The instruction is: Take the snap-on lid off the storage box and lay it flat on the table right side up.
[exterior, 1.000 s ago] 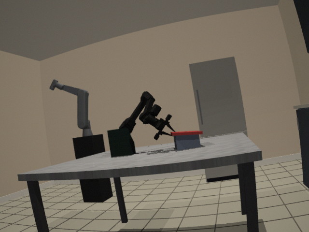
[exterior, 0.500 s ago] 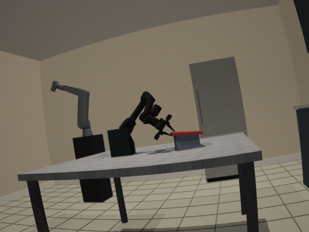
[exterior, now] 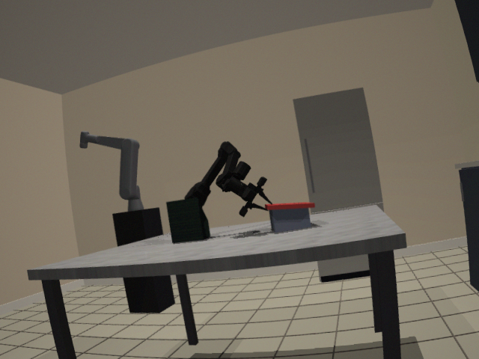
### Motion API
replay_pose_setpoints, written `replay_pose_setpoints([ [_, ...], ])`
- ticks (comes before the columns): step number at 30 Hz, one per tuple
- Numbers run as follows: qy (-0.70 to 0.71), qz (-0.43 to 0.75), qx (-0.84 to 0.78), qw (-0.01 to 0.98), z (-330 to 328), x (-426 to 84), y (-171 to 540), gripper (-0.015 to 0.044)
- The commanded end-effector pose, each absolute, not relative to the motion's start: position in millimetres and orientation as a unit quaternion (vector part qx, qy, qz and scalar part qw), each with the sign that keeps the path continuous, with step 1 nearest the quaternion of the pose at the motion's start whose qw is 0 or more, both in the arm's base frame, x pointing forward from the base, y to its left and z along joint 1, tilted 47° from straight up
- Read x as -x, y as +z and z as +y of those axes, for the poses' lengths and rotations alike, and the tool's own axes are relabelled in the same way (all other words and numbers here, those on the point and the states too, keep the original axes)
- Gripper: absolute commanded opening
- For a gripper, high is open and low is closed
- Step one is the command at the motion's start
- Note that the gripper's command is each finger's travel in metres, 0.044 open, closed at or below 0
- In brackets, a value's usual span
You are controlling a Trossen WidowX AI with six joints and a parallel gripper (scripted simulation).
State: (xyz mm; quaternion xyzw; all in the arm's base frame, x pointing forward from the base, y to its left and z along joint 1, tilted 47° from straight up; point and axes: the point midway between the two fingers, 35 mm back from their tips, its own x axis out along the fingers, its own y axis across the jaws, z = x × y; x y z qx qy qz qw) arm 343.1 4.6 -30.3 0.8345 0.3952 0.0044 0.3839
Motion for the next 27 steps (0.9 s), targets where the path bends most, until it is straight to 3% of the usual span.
replay_pose_setpoints([
  [1,0.004,0.395,-0.834,0.384,5.3,-344.3,-30.2,0.0000],
  [27,0.005,0.393,-0.835,0.385,1.9,-345.1,-26.8,0.0000],
])
